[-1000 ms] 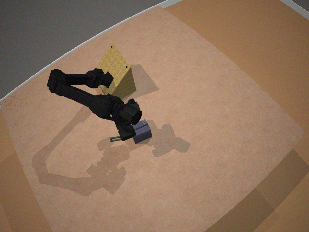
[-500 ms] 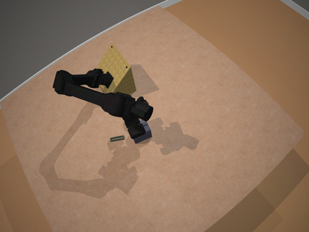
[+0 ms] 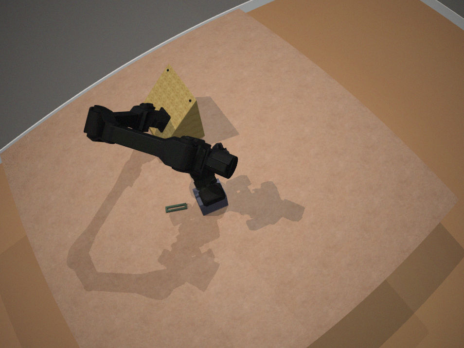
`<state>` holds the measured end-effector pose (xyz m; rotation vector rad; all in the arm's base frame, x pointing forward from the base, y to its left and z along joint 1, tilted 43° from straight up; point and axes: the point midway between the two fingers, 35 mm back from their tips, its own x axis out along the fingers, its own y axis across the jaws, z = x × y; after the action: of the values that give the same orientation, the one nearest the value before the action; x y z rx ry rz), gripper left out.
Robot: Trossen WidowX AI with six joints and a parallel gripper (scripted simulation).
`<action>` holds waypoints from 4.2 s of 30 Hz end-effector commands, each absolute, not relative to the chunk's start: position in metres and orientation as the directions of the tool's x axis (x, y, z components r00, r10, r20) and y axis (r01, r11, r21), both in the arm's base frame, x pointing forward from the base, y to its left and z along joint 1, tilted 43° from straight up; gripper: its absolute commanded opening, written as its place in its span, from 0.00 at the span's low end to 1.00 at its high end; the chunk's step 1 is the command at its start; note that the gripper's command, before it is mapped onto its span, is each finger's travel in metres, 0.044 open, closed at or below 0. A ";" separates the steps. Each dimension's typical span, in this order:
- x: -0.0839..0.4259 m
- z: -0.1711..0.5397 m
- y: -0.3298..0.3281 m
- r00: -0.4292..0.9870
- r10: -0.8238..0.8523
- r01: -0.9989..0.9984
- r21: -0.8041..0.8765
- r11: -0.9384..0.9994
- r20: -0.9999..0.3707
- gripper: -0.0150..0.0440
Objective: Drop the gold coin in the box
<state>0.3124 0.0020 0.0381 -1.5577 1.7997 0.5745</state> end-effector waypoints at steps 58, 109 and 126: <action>0.314 0.028 -0.002 -0.057 -0.682 -0.976 -0.102 0.191 -0.729 0.25; 0.316 0.030 0.002 -0.053 -0.677 -0.976 -0.106 0.191 -0.734 0.70; 0.313 0.068 0.035 -0.057 -0.683 -0.977 -0.100 0.187 -0.728 1.00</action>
<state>0.3129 0.0334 0.0649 -1.5720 1.8070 0.5719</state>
